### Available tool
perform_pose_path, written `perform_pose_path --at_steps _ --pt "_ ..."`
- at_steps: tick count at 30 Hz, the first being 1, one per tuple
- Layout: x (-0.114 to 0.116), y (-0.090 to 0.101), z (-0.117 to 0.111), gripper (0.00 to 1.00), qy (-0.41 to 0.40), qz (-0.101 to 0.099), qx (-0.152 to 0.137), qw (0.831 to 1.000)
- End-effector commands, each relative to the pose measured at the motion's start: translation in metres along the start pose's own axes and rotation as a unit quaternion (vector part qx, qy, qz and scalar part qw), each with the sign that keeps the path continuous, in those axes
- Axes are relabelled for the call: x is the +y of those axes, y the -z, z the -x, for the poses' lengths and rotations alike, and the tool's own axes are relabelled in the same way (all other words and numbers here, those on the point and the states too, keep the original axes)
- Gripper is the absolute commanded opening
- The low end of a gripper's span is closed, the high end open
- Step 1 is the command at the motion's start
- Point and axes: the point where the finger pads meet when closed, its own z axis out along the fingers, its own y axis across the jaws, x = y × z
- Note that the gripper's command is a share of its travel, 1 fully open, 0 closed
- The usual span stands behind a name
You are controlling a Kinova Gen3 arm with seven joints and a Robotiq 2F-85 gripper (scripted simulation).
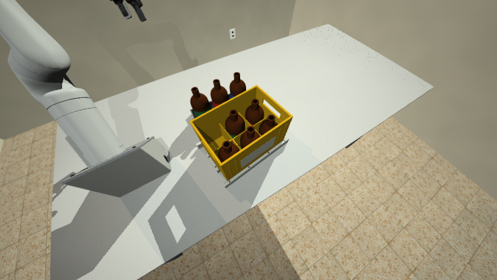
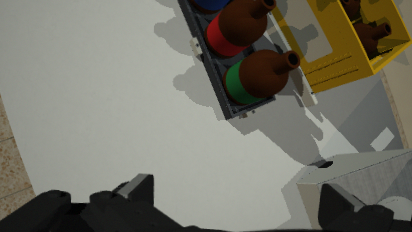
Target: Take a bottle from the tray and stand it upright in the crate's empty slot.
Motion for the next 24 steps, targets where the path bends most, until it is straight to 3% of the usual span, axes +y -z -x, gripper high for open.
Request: perform_pose_path --at_steps 1,24 --pt "0.001 0.000 0.001 1.00 -0.004 0.003 -0.004 1.000" --pt "-0.002 -0.009 -0.010 1.00 -0.041 0.008 -0.025 0.999"
